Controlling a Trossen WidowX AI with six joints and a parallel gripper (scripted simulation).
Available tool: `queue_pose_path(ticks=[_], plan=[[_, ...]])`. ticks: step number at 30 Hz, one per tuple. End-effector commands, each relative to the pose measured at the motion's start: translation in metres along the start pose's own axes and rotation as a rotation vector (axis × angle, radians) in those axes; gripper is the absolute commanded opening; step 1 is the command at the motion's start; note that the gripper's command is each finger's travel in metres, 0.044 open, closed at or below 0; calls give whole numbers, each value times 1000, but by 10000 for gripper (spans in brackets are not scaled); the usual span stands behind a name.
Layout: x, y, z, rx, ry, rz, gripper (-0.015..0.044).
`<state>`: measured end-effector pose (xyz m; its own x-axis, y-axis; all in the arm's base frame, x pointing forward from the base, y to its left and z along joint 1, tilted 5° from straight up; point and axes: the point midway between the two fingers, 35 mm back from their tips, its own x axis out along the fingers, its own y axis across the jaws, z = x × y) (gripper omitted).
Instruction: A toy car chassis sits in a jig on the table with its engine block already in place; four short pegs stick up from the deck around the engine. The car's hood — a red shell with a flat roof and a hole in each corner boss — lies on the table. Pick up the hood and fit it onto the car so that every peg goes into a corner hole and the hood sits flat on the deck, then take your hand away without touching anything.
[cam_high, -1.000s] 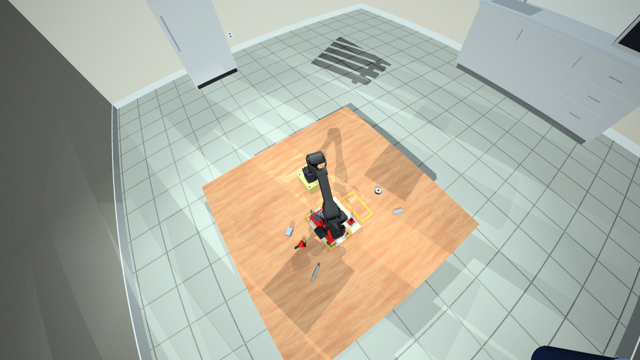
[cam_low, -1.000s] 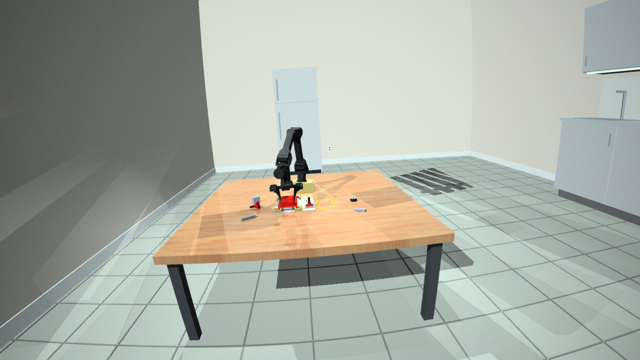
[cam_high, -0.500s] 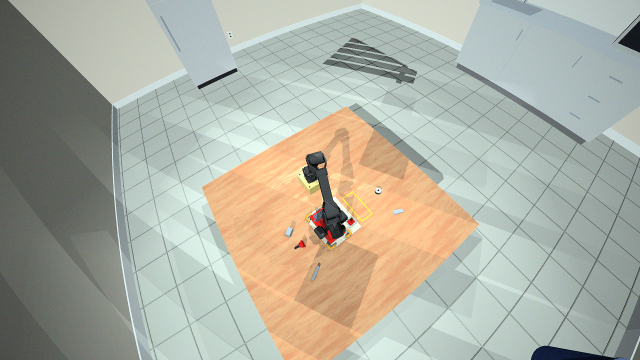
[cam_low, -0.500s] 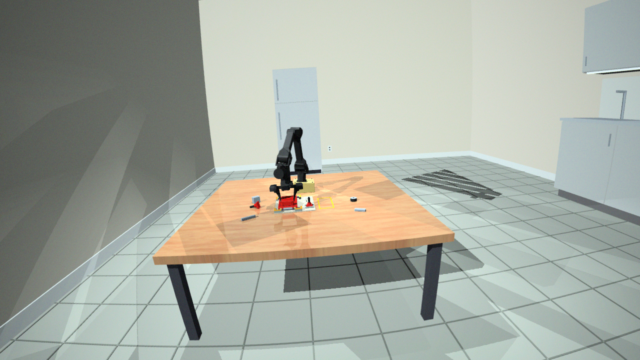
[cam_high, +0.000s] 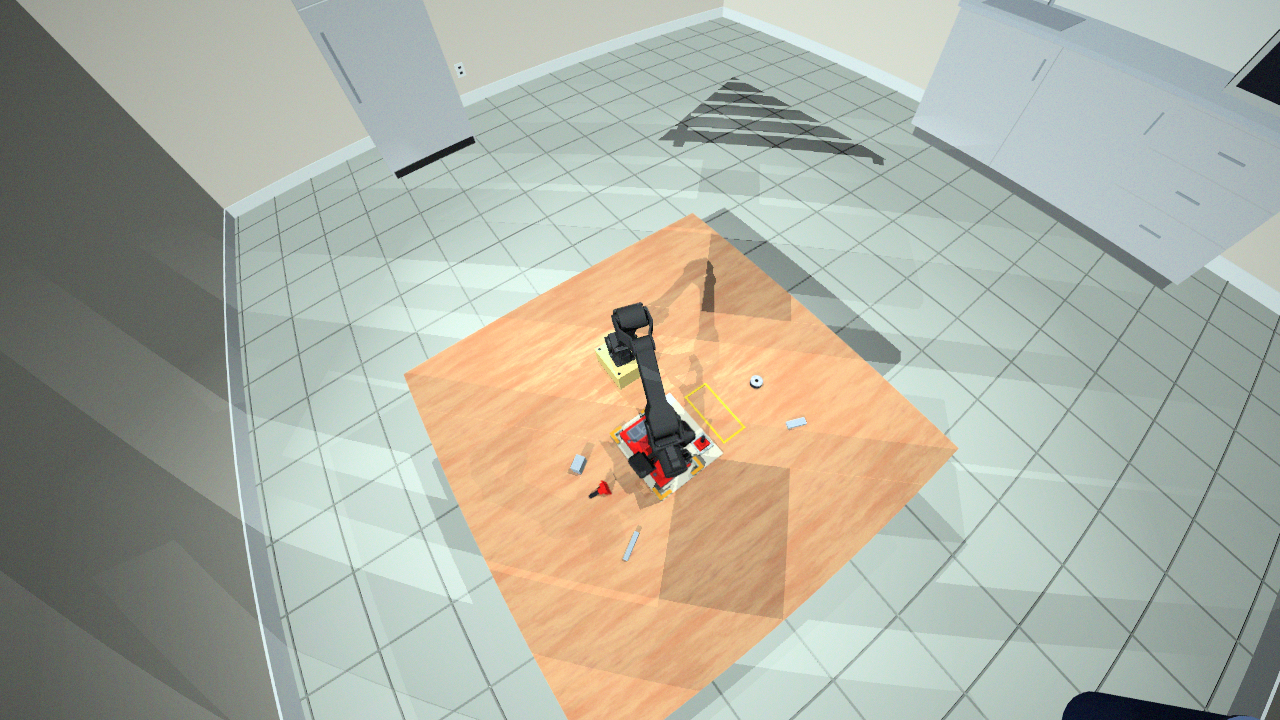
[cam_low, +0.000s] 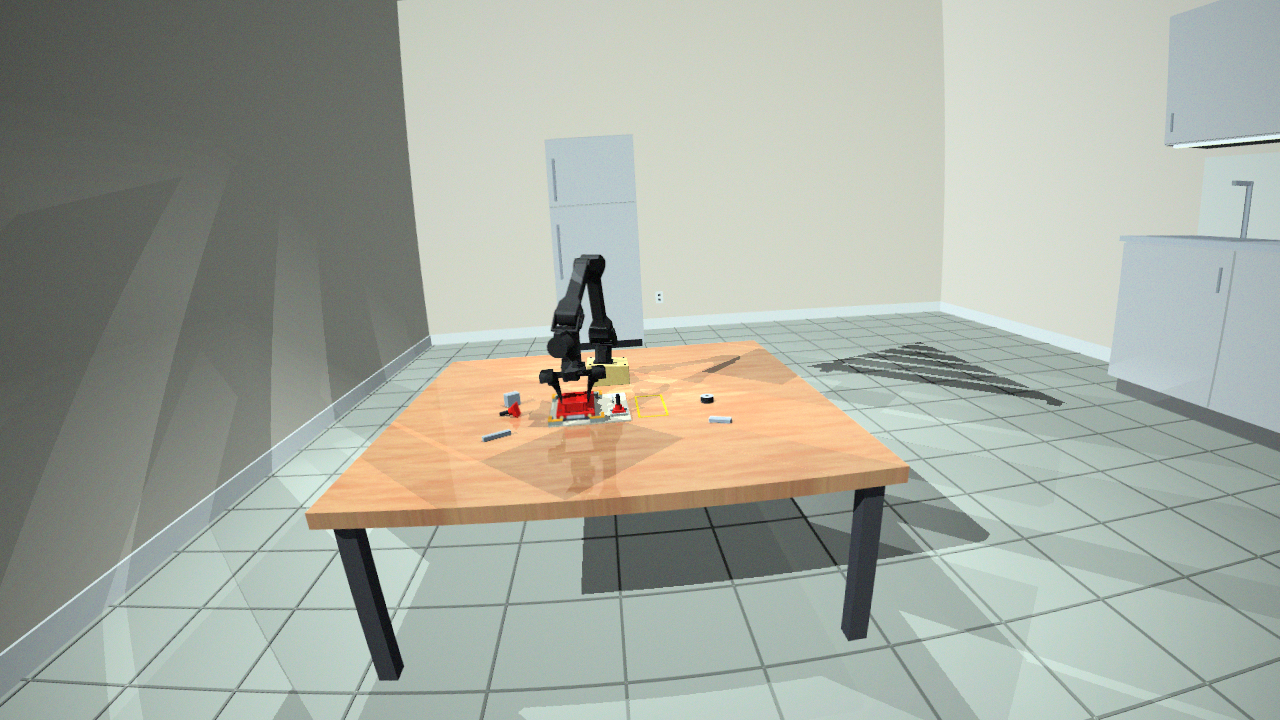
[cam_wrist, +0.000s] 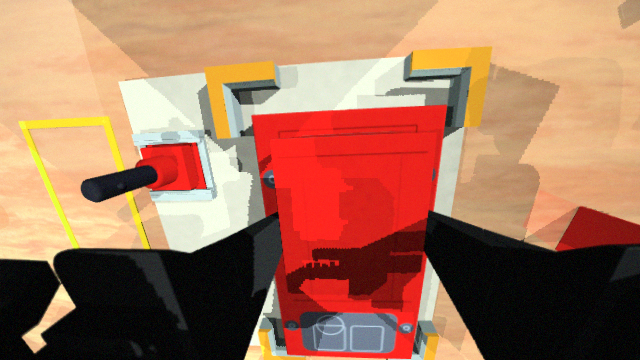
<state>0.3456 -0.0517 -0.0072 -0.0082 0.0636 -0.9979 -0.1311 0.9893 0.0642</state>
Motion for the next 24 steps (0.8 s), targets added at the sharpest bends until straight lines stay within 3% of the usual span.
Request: queue_pose_path(ticks=[1, 7, 15, 24], plan=[[0, 0, 0, 0, 0, 0, 420], [-6, 0, 1, 0, 1, 0, 440], [-72, 0, 2, 0, 10, -1, 440], [-74, 0, 1, 0, 11, -1, 440]])
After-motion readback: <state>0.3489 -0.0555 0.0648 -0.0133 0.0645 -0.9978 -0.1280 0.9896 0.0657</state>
